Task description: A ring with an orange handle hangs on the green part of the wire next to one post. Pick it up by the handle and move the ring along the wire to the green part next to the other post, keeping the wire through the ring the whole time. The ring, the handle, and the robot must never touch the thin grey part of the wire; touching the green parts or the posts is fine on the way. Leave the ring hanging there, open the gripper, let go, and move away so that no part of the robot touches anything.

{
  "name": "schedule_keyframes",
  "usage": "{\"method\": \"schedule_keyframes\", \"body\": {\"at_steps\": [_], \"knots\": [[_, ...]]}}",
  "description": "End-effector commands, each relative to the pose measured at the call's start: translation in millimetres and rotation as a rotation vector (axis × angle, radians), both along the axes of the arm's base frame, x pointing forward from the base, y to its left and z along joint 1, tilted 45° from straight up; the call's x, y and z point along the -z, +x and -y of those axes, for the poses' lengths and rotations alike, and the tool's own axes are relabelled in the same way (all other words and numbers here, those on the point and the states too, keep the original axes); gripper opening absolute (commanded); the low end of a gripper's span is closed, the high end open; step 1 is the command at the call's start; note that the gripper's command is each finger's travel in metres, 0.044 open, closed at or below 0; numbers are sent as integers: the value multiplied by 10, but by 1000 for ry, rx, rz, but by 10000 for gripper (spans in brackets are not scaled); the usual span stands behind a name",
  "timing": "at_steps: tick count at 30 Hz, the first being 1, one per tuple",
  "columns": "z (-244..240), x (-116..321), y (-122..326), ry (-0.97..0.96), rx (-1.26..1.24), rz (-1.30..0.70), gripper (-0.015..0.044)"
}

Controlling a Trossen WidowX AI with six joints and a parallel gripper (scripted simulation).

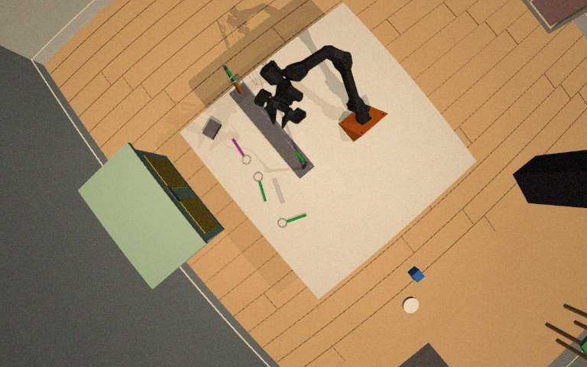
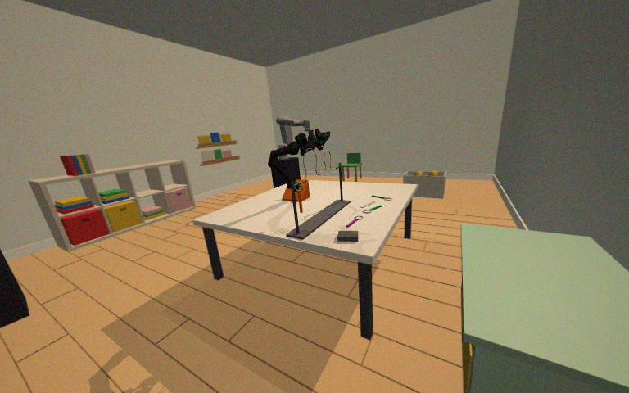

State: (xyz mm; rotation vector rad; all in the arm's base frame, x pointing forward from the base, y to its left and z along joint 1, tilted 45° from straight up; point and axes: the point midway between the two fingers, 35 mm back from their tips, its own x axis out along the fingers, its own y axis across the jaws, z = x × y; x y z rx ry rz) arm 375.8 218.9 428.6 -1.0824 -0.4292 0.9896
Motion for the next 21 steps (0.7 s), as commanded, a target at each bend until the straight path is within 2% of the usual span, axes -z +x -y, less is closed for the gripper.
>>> {"method": "schedule_keyframes", "body": {"at_steps": [1,21], "knots": [[361,-206,53,-2,120,110,160],[2001,-922,-196,-96,597,482,160]]}}
